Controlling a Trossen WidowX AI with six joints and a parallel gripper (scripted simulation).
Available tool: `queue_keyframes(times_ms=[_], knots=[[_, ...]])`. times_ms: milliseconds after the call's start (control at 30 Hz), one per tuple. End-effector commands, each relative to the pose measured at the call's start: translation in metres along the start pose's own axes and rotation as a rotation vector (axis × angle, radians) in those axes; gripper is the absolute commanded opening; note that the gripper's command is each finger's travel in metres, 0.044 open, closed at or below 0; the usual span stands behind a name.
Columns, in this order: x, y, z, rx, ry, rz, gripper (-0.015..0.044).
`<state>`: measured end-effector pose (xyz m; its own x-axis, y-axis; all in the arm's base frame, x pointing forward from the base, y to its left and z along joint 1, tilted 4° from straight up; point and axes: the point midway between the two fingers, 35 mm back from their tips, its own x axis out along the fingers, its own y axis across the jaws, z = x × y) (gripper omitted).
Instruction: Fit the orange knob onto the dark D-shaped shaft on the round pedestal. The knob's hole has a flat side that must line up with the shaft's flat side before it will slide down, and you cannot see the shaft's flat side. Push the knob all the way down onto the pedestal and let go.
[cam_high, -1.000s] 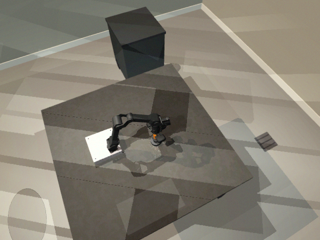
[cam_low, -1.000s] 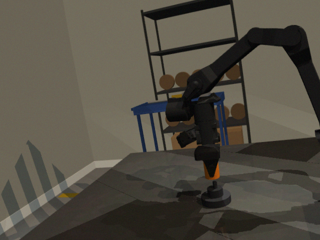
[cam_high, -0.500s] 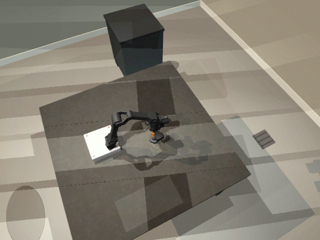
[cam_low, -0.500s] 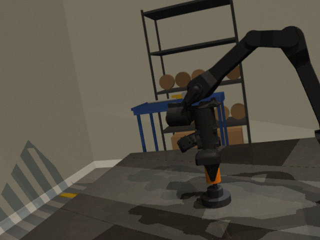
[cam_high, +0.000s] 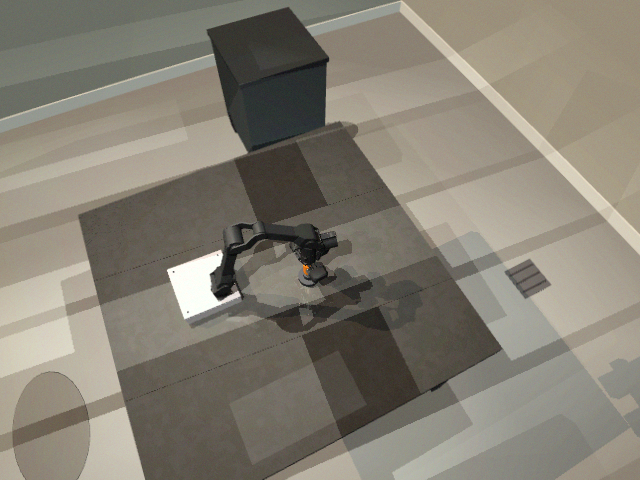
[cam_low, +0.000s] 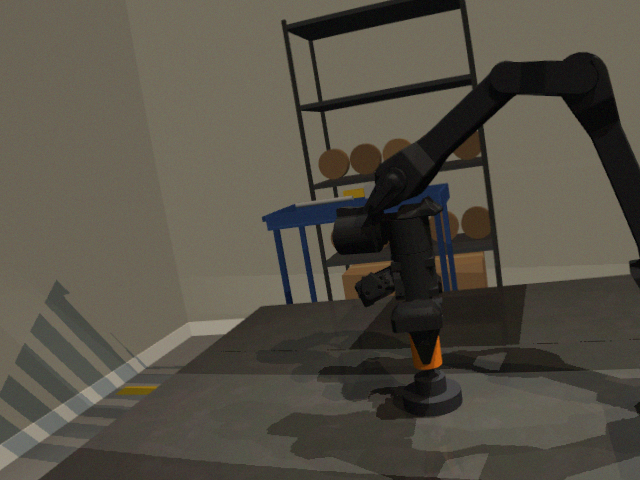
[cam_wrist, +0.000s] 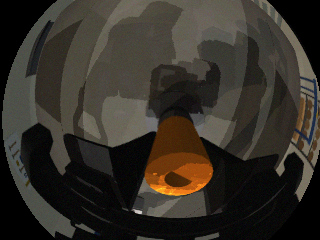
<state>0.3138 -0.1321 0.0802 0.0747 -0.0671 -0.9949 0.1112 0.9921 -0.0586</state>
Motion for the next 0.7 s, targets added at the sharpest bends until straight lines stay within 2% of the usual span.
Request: queue_keyframes(times_ms=[0,667], knots=[[0.0002,0.0007,0.0002,0.002,-0.002,0.004,0.0000],[-0.0045,0.0008,0.0010,-0.007,-0.002,0.004,0.0000]])
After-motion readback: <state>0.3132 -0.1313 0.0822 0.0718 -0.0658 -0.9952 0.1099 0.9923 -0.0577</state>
